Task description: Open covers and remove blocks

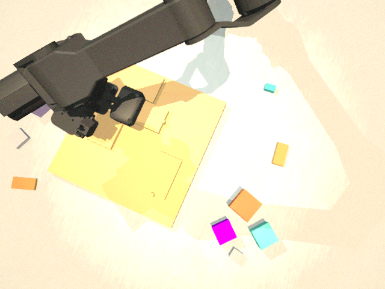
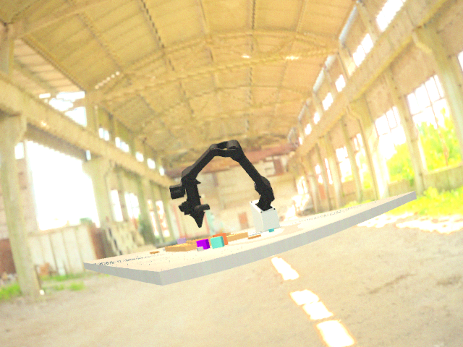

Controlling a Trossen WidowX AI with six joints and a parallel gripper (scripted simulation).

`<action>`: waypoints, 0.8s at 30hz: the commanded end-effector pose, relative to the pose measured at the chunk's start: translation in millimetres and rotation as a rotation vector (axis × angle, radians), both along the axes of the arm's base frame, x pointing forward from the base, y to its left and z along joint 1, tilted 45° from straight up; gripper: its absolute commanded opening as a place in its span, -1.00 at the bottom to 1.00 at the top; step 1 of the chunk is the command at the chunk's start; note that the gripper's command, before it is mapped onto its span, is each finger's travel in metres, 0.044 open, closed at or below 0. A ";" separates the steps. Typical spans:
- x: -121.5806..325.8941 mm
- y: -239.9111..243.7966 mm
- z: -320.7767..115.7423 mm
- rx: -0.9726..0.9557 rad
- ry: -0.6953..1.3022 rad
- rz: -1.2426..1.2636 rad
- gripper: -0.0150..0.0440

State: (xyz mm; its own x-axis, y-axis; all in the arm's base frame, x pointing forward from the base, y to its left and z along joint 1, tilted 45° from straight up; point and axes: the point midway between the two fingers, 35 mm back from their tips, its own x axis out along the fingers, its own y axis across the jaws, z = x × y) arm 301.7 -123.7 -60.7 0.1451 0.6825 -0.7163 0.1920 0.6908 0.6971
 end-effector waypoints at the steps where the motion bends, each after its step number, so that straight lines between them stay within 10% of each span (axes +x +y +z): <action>1: 0.6 1.0 0.4 0.005 0.004 -0.004 -0.49; 24: 3.7 10.6 -9.9 0.004 0.004 -0.005 -0.49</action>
State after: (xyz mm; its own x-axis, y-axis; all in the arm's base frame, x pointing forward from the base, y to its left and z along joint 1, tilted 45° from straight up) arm 305.6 -118.8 -67.3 0.1499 0.6800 -0.7178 0.1920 0.6921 0.6958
